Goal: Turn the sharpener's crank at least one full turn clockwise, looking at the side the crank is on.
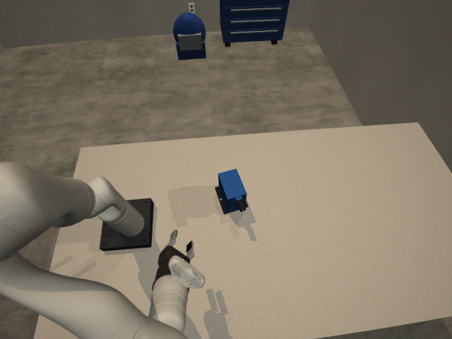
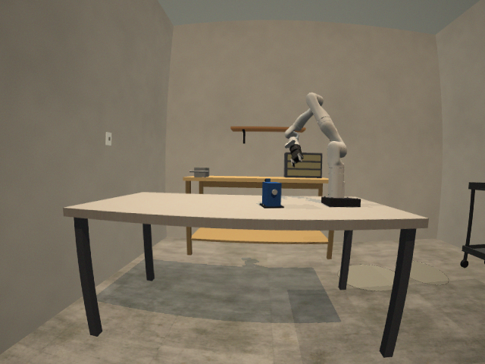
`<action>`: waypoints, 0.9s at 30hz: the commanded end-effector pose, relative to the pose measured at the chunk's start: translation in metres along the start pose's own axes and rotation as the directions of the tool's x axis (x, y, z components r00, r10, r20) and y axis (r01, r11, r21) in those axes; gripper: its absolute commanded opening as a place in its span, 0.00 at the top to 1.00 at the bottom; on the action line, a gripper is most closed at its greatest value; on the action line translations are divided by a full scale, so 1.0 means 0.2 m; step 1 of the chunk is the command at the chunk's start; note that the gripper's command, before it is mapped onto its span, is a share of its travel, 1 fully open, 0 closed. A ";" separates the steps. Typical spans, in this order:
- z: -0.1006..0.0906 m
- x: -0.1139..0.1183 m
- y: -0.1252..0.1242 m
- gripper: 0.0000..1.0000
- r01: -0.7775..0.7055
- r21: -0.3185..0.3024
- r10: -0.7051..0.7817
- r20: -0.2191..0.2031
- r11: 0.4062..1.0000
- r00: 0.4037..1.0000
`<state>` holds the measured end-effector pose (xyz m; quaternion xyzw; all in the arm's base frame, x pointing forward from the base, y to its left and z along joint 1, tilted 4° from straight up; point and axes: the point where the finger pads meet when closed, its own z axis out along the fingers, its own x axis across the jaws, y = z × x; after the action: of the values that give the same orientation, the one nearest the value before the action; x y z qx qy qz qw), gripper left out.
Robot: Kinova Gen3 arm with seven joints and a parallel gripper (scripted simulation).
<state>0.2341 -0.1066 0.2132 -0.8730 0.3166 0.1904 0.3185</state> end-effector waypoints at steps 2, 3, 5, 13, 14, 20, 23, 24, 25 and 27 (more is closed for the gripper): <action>0.00 0.00 -0.01 0.00 0.004 -0.003 -0.004 0.000 1.000 1.000; 0.03 0.02 -0.01 0.00 0.037 -0.063 -0.037 0.001 0.997 0.999; 0.03 0.02 -0.01 0.00 0.037 -0.063 -0.037 0.001 0.997 0.999; 0.06 0.05 -0.02 0.00 0.071 -0.122 -0.071 0.002 0.990 0.997; 0.06 0.05 -0.02 0.00 0.071 -0.122 -0.071 0.002 0.990 0.997; 0.08 0.07 -0.03 0.00 0.107 -0.178 -0.108 0.003 0.978 0.994; 0.08 0.07 -0.03 0.00 0.107 -0.178 -0.108 0.003 0.978 0.994; 0.08 0.07 -0.03 0.00 0.107 -0.178 -0.108 0.003 0.978 0.994; 0.08 0.07 -0.03 0.00 0.107 -0.178 -0.108 0.003 0.978 0.994; 0.08 0.07 -0.03 0.00 0.107 -0.178 -0.108 0.003 0.978 0.994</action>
<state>0.2470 -0.0985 0.1959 -0.9138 0.2529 0.1982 0.2486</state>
